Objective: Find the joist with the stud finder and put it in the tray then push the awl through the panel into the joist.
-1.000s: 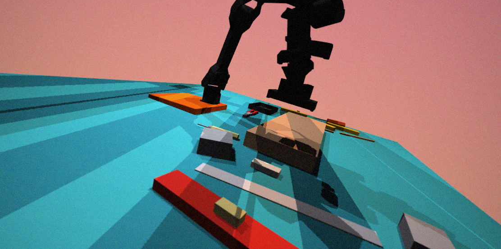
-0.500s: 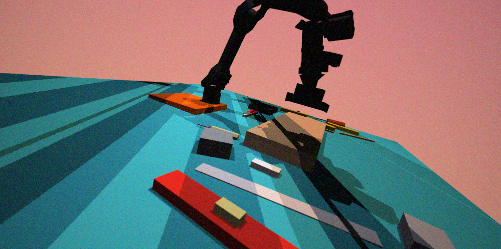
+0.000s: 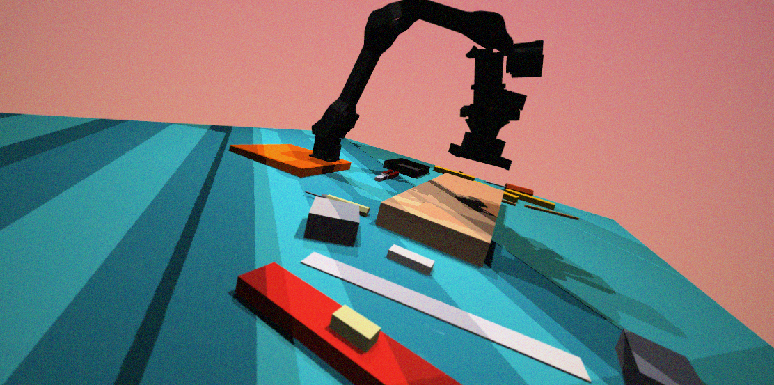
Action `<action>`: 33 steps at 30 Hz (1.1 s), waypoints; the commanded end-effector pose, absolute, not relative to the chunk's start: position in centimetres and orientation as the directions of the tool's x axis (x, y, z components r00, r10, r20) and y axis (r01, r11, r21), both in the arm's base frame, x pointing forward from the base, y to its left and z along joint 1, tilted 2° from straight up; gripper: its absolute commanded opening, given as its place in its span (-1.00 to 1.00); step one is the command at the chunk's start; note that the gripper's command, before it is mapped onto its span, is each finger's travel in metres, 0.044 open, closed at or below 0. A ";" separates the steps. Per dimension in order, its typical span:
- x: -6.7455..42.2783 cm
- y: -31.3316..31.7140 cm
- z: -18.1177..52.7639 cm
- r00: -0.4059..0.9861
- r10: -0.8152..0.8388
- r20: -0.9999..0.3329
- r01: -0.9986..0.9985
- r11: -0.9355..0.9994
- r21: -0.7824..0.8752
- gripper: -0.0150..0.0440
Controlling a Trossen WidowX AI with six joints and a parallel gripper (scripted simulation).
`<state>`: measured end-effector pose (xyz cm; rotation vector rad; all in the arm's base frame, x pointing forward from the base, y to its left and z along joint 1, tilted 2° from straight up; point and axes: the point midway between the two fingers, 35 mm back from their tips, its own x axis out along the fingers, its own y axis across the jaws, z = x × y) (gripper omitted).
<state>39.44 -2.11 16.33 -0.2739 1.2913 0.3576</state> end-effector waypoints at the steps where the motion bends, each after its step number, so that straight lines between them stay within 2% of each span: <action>1: 39.2 0.8 16.9 0.247 0.127 -0.961 -0.469 0.883 -0.004 -0.49; 16: 36.5 10.7 16.4 0.206 0.194 -0.959 -0.680 0.733 0.003 -0.49; 33: 30.5 20.3 15.8 0.138 0.253 -0.958 -0.863 0.505 0.010 -0.49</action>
